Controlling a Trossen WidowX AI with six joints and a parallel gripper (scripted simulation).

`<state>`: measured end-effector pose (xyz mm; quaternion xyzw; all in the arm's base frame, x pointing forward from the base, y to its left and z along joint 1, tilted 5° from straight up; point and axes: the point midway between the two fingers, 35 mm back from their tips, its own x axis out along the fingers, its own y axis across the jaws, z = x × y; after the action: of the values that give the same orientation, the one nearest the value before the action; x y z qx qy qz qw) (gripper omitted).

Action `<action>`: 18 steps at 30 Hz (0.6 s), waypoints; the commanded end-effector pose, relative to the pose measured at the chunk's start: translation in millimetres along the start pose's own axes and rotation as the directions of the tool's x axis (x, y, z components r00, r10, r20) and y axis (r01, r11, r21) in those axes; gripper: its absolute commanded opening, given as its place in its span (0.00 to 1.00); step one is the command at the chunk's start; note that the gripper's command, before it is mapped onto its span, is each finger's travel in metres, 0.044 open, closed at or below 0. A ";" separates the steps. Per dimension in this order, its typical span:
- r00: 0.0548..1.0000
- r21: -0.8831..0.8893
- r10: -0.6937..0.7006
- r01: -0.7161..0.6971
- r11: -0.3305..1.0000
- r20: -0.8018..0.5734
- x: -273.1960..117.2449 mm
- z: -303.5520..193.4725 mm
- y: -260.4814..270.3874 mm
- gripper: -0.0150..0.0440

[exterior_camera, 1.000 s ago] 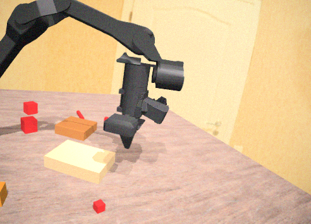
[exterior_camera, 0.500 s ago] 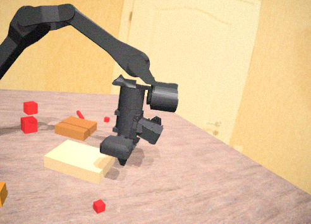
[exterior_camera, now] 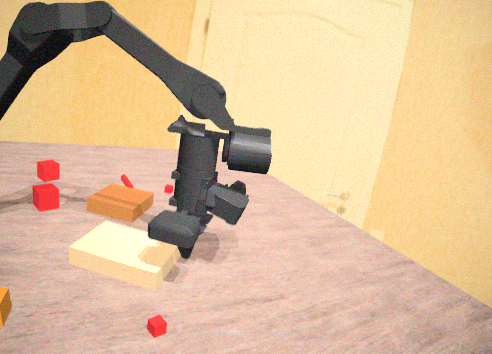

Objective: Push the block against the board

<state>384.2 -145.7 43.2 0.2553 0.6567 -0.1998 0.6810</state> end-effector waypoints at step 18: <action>1.000 0.006 -0.003 0.003 1.000 -0.006 0.3 6.2 0.6 0.25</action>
<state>384.9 -146.1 41.8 0.2572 0.6600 -0.2018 0.6764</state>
